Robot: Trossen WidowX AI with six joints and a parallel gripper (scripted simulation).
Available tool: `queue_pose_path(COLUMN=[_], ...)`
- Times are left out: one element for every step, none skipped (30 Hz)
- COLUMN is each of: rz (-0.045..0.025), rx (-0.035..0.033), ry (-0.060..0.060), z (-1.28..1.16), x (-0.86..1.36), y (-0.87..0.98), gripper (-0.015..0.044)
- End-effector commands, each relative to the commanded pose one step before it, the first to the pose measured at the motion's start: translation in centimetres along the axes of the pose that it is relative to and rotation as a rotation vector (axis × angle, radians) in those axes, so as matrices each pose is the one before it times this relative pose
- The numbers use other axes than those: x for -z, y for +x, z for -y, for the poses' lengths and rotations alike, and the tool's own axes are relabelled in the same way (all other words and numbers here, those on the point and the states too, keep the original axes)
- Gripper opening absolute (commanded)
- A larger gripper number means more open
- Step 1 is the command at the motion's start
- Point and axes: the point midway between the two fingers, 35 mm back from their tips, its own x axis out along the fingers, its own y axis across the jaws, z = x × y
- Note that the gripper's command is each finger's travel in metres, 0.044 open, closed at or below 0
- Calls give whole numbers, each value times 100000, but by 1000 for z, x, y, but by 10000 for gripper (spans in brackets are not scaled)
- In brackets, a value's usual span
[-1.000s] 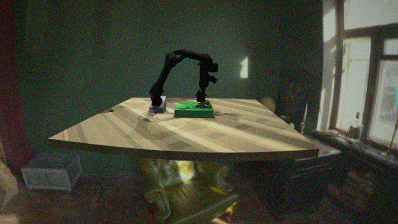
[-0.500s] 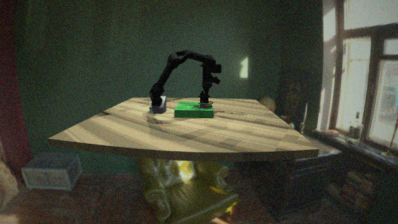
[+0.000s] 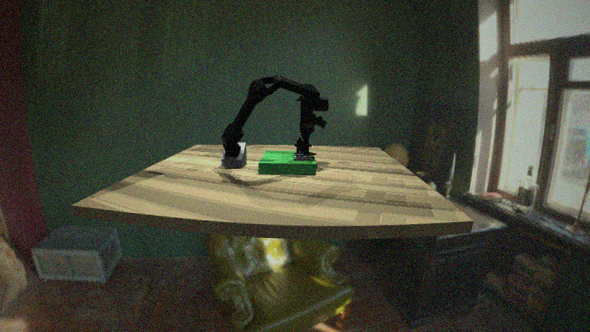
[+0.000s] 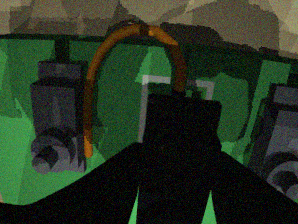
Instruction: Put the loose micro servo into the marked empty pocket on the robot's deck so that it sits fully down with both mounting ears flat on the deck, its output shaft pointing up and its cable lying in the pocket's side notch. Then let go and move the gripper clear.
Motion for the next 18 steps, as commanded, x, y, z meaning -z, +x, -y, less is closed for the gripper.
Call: queue_pose_path(rz=[350, 1, 1, 1, 1, 1, 1, 1, 1, 1, 1, 1, 1, 1, 1, 1, 1, 1], rx=[340, 2, 2, 3, 4, 4, 5, 4, 5, 3, 2, 3, 4, 4, 3, 3, 3, 4], ry=[-260, 1, 1, 1, 1, 1, 1, 1, 1, 1, 1, 1, 1, 1, 1, 1, 1, 1], z=[34, 0, 0, 1, 1, 1, 1, 1, 1, 1, 0, 1, 1, 1, 1, 0, 1, 1], x=[-60, 0, 0, -1, 0, 0, 0, 0, 0, 0, 0, 0, 0, 0, 0, 0, 0, 0], y=[59, 49, 59, 85, 89, 100, 101, 96, 102, 69, 58, 75, 88, 103, 75, 61, 76, 88], gripper=[0, 0, 0, 0, 0, 0, 0, 0, 0, 0, 0, 0, 0, 0, 0, 0, 0, 0])
